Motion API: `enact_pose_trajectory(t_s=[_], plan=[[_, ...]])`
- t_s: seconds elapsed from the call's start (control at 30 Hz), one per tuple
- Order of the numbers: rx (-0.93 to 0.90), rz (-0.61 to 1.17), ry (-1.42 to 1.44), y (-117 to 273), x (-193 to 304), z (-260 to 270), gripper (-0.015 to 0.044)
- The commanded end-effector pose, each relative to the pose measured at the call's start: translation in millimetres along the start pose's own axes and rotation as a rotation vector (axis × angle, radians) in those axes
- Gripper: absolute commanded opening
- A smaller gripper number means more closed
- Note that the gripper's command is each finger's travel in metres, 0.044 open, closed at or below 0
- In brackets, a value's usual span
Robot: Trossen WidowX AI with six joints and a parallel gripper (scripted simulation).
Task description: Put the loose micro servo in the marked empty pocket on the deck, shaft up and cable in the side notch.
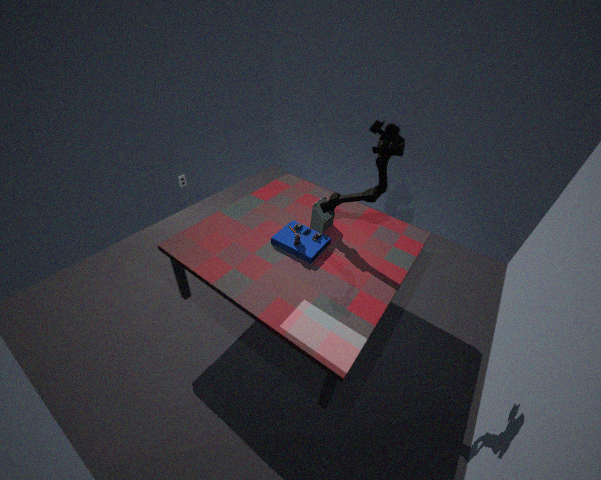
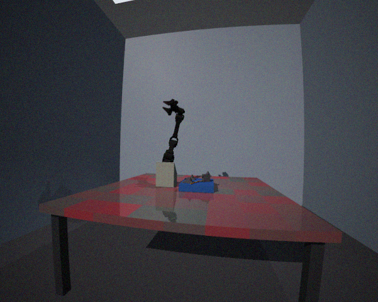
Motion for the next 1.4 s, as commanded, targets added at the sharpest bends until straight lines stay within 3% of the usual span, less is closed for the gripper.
enact_pose_trajectory(t_s=[0.0, 0.8, 1.23, 1.37], plan=[[-0.002, -0.001, 0.002, 0, 0, 1, 0.0426], [-0.499, -0.193, 0.379, 52, 39, 144, 0.0440], [-0.843, -0.276, 0.616, 116, 94, 221, 0.0440], [-0.867, -0.280, 0.643, 123, 101, 226, 0.0440]])
Point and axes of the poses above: the point midway between the two fingers, 35 mm back from their tips, its own y axis back along the fingers, its own z axis across the jaws, x = y × z, the point moved 2 cm from there along y, back along the fingers, and after that the axes turned 13 degrees about -y, right-handed, at the moved point
